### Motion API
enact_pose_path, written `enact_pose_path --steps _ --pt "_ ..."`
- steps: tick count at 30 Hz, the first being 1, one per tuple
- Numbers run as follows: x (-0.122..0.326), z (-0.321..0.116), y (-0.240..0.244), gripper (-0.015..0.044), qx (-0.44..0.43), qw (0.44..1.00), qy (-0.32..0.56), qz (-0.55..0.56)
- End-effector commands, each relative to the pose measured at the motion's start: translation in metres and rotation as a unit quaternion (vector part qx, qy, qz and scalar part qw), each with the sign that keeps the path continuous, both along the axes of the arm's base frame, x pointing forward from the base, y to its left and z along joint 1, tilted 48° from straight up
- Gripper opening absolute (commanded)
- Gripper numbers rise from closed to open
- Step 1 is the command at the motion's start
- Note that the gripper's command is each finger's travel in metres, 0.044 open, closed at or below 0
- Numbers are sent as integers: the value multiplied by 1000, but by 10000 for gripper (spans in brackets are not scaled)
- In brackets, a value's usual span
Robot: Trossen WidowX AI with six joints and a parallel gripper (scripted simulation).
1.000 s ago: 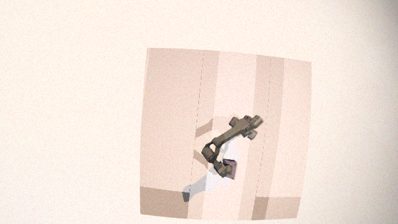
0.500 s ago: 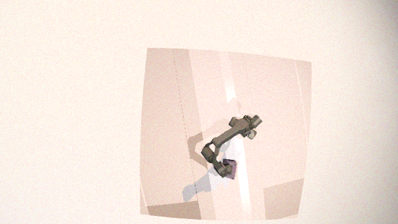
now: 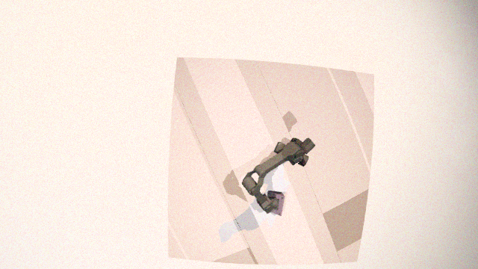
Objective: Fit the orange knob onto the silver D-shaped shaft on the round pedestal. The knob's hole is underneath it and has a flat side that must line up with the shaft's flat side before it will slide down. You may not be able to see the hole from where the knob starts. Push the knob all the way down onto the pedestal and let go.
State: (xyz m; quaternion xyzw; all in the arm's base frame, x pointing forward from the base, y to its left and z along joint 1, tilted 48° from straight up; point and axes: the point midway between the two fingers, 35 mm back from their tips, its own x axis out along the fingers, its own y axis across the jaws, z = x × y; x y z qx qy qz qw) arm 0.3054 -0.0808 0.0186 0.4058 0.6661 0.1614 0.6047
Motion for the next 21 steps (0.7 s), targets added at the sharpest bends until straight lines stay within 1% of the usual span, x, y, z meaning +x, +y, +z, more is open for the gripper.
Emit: enact_pose_path --steps 1,21 --pt "1 -1 -2 0 -4 999 -38 33" --pt "0 -2 3 0 -4 999 -38 33"
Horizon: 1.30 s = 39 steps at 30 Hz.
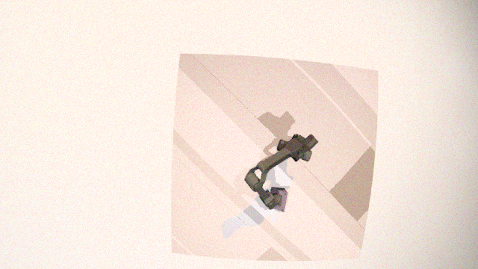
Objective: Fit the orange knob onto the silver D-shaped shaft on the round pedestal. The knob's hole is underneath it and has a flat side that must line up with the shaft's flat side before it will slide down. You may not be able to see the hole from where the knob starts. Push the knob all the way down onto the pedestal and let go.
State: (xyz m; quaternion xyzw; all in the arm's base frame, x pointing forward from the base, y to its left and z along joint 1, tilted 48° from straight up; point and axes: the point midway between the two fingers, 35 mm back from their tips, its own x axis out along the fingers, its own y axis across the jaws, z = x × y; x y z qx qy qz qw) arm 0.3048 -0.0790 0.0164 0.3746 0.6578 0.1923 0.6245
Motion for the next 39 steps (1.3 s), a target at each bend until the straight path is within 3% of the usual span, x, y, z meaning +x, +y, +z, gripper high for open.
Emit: enact_pose_path --steps 1,7,14,39 --pt "1 1 0 0 1 1000 -2 0" --pt "2 4 -3 0 1 1000 -6 4" --pt "2 2 -3 0 -5 994 -79 71" --pt "1 -1 1 0 -5 994 -79 71"
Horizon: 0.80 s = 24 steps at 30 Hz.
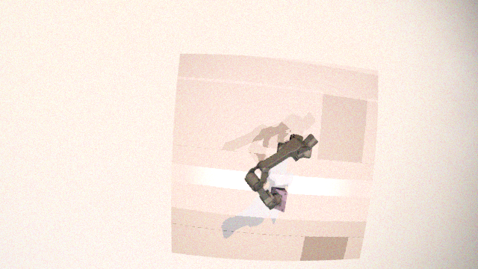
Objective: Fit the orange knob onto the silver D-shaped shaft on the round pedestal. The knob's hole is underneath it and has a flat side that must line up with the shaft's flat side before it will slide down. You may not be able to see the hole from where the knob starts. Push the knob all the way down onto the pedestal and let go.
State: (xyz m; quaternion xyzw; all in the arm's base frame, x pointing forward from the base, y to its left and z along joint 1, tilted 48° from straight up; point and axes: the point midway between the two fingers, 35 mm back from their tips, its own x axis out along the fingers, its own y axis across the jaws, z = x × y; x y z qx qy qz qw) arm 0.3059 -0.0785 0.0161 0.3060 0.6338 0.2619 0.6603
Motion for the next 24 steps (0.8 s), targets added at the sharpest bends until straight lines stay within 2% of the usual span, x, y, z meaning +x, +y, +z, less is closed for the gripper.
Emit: enact_pose_path --steps 1,24 --pt "0 -1 1 0 1 1000 -1 -1" --pt "1 -10 12 0 -1 1000 -4 2"
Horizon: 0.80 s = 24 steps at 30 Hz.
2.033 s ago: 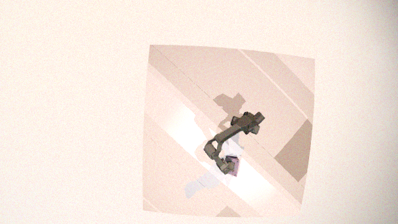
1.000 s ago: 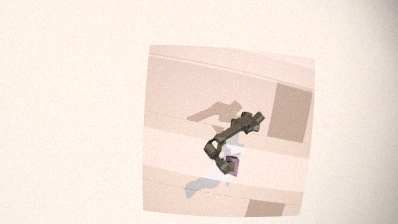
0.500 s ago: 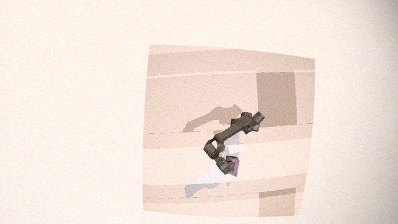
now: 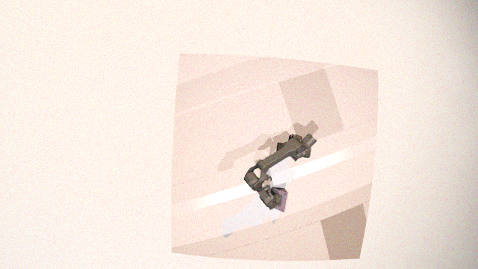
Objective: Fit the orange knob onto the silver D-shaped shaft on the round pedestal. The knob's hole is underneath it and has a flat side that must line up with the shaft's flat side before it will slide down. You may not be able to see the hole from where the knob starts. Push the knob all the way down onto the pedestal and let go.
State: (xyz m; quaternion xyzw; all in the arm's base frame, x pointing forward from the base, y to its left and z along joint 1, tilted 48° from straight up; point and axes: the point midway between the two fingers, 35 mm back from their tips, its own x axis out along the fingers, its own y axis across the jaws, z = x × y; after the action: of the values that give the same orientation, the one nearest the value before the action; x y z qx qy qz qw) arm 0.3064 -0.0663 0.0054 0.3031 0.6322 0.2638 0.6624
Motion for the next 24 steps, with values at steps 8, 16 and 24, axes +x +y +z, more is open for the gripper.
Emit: enact_pose_path --steps 8,16,24 --pt "0 0 0 53 0 1000 0 0" --pt "0 0 0 262 0 1000 0 0" --pt "0 0 0 440 0 1000 0 0"
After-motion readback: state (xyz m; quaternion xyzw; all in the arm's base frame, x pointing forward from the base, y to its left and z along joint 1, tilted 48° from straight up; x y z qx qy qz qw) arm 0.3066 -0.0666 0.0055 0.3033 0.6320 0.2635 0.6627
